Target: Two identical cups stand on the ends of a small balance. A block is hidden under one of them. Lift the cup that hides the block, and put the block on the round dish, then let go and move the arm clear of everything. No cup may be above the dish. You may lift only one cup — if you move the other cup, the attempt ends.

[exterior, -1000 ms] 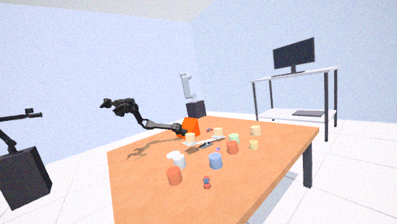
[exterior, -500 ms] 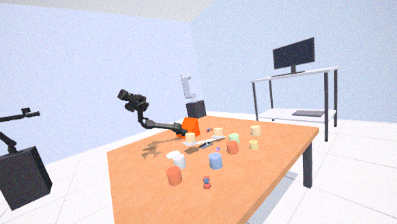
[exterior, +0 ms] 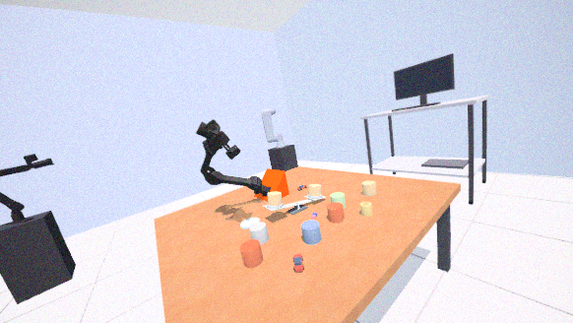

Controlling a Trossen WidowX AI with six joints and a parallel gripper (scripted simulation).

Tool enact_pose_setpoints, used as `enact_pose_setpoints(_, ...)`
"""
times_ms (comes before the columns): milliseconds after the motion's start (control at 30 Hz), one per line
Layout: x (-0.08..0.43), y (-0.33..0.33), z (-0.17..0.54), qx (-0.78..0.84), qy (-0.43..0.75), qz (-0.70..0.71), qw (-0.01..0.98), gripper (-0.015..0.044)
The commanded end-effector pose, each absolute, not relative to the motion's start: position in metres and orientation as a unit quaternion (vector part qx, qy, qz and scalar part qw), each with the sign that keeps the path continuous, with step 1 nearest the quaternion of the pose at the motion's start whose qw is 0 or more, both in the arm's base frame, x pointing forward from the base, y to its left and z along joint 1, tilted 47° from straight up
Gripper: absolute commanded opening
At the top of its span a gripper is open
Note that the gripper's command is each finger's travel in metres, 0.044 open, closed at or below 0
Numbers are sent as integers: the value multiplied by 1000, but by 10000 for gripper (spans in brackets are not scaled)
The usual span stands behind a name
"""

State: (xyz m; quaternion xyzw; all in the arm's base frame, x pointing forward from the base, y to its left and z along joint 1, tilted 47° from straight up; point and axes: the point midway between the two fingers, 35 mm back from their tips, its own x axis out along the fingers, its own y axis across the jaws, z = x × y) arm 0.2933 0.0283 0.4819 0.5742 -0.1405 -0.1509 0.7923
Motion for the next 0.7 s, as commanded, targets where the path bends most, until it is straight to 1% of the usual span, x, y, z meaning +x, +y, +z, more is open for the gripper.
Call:
enact_pose_setpoints(0, 310, 49, 444, 532, -81, -175, 825, 440)
enact_pose_setpoints(333, 323, 87, 371, 427, 35, -211, 879, 440)
enact_pose_setpoints(667, 317, 114, 302, 300, 138, -237, 914, 440)
